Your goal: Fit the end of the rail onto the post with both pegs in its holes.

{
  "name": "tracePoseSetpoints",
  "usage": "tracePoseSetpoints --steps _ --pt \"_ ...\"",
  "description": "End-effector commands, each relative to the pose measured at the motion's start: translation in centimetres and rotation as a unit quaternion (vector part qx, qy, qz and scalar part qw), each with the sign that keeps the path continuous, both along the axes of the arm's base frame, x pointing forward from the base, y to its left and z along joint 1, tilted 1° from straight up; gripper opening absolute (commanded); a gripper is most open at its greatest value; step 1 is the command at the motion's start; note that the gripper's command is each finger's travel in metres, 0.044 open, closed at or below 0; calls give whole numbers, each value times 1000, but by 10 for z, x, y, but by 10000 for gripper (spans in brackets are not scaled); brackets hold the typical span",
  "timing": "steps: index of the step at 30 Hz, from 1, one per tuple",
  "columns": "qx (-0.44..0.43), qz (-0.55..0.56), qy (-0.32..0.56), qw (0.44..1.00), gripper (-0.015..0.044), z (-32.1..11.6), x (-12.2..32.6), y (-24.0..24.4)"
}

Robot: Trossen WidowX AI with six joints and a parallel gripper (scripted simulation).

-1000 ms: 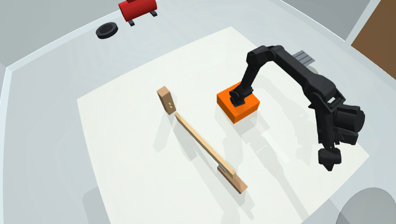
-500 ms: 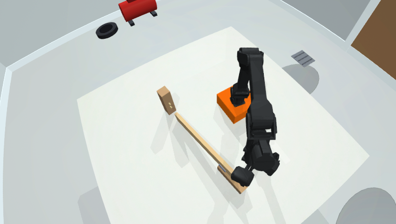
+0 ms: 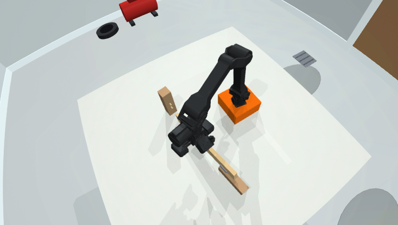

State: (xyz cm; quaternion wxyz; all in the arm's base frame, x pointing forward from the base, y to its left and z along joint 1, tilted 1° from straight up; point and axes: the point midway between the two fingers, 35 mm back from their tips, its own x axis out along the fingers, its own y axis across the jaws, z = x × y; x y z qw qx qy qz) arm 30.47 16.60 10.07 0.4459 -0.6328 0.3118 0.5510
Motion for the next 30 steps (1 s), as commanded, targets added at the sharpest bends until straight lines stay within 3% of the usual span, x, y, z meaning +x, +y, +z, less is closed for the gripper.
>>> tracePoseSetpoints --steps 1,8,30 --pt "-19 -16 29 999 440 -16 4 -48" --pt "-38 -52 91 994 440 -45 -7 -142" --pt "-38 -53 92 994 440 -76 -5 -143"
